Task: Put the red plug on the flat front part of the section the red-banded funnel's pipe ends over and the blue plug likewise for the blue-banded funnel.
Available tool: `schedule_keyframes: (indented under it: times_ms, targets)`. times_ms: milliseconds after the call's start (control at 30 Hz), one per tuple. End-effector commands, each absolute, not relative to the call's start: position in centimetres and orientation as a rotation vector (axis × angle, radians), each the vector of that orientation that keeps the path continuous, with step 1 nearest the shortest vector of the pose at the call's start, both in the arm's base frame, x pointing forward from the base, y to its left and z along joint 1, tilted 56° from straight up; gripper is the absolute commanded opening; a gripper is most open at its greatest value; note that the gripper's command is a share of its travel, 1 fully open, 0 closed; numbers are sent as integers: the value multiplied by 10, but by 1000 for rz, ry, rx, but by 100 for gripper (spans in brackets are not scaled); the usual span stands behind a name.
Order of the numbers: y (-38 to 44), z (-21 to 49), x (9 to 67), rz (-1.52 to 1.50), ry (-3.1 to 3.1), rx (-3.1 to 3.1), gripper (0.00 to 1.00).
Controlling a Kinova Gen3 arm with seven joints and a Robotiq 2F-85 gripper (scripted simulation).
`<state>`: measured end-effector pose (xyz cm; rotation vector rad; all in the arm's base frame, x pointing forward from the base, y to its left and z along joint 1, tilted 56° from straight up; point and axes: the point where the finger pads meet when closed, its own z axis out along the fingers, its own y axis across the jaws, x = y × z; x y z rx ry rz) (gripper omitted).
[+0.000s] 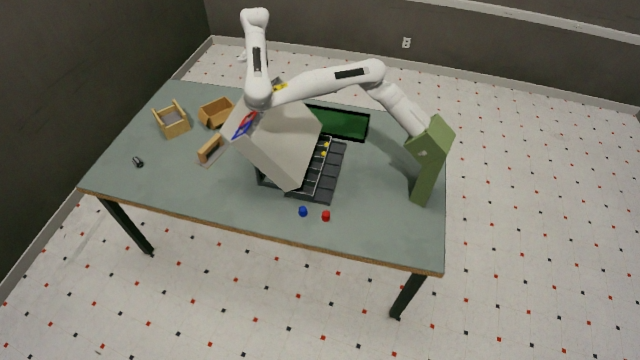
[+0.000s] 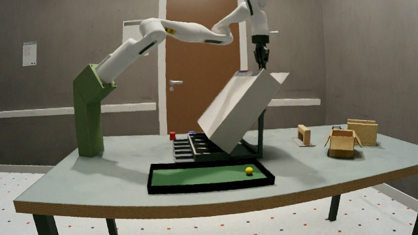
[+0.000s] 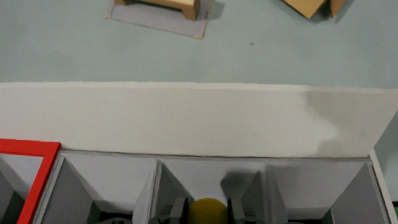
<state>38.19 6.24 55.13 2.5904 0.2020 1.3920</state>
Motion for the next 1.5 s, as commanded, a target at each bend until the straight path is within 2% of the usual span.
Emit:
schedule_keyframes:
  times_ms: [0,100,133,1467]
  targets:
    - [62,552,382,1393,201,2589,0]
    - [62,552,382,1393,201,2589,0]
    - [62,552,382,1393,202,2590,100]
    - [62,552,382,1393,202,2590,100]
